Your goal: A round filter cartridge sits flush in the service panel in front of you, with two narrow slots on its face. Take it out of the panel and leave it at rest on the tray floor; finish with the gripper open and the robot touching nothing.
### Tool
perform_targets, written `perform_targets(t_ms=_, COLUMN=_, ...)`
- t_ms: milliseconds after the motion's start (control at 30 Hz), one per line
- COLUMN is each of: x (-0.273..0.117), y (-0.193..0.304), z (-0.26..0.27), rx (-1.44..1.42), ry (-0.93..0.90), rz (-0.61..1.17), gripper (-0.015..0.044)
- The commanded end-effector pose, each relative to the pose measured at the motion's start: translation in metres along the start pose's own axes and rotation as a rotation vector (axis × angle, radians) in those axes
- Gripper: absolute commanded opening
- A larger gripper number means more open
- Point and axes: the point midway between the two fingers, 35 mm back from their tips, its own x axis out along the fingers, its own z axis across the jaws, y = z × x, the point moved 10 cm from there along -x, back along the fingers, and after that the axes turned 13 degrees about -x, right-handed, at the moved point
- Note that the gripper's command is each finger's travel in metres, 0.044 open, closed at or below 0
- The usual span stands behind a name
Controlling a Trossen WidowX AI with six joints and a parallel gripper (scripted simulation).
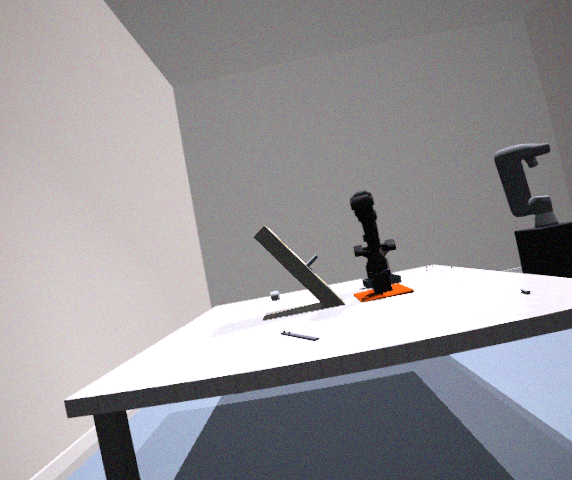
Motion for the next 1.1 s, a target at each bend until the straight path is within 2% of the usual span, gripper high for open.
perform_targets(t_ms=0, x=0.015, y=0.007, z=0.001, rx=0.004, ry=0.004, rz=-0.001, gripper=0.0)
perform_targets(t_ms=300, x=0.046, y=0.027, z=0.006, rx=0.004, ry=0.004, rz=0.0, gripper=0.0)
perform_targets(t_ms=433, x=0.048, y=0.029, z=0.006, rx=0.004, ry=0.004, rz=0.0, gripper=0.0)
perform_targets(t_ms=967, x=0.045, y=0.028, z=0.006, rx=0.002, ry=-0.003, rz=0.012, gripper=0.042)
perform_targets(t_ms=1000, x=0.045, y=0.028, z=0.006, rx=0.002, ry=-0.003, rz=0.012, gripper=0.044)
perform_targets(t_ms=1067, x=0.045, y=0.028, z=0.006, rx=0.002, ry=-0.003, rz=0.012, gripper=0.044)
